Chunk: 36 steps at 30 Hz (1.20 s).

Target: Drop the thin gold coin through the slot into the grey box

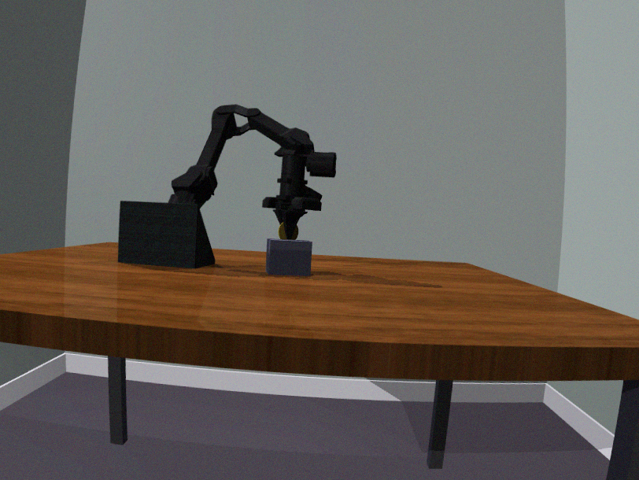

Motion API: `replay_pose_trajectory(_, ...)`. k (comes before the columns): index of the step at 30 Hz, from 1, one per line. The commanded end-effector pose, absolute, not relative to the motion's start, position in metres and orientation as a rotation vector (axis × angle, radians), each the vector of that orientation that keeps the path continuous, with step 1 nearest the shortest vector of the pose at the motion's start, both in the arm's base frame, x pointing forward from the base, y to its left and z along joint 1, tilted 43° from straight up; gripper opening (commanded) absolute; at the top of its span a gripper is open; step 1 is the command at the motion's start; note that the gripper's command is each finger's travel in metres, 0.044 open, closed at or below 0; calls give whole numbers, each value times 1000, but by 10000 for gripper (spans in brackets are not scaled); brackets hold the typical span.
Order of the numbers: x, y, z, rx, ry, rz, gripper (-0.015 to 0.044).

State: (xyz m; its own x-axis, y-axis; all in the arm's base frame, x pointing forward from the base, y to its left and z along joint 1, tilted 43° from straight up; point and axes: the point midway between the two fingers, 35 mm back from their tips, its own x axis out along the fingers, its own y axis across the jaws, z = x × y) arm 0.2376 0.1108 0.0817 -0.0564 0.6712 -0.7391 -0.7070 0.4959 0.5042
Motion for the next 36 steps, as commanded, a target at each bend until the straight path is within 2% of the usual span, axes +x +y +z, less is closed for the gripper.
replay_pose_trajectory(1, 239, 103, 94, -49, 1158, 1121, 0)
replay_pose_trajectory(13, 237, 92, 108, -28, 1168, 1110, 0)
replay_pose_trajectory(25, 229, 92, 109, 258, 1358, 880, 0)
replay_pose_trajectory(36, 235, 84, 103, 259, 1361, 873, 0)
